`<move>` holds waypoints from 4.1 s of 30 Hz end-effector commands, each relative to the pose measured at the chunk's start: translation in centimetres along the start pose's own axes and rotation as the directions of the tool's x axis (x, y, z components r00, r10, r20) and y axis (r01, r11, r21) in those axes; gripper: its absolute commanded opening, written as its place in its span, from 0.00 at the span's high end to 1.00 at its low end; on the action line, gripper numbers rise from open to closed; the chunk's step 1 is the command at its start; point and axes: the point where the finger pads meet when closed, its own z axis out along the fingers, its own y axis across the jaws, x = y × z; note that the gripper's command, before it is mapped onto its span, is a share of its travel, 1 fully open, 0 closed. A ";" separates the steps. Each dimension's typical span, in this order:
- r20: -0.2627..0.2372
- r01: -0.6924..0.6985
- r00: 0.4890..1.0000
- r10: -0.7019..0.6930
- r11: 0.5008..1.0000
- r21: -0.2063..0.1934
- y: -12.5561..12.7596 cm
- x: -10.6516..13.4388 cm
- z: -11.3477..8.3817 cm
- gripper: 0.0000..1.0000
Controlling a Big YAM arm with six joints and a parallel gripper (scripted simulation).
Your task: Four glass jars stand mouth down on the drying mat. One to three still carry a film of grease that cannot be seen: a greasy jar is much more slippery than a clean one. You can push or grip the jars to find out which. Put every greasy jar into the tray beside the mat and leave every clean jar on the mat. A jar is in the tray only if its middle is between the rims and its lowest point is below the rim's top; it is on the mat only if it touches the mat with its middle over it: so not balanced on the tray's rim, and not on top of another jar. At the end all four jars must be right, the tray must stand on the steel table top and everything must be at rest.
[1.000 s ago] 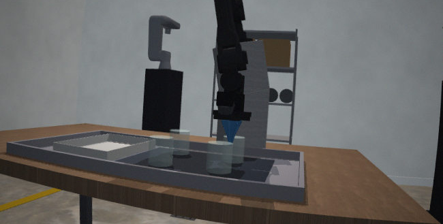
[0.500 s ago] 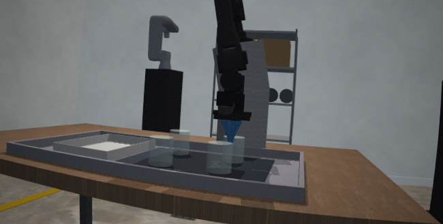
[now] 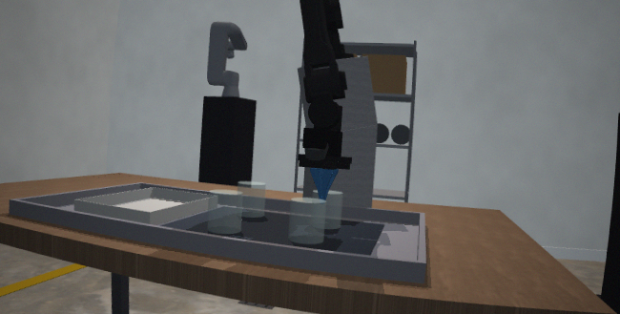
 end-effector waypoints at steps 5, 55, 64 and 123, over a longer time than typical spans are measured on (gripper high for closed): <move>-0.032 0.003 0.999 -0.003 1.000 0.006 -0.2 2.2 0.4 1.00; -0.032 0.003 0.999 -0.003 1.000 0.006 -0.2 2.7 0.4 1.00; -0.032 0.003 0.999 -0.003 1.000 0.006 -0.2 2.9 0.4 1.00; -0.032 0.003 0.999 -0.003 1.000 0.006 -0.2 3.5 0.3 1.00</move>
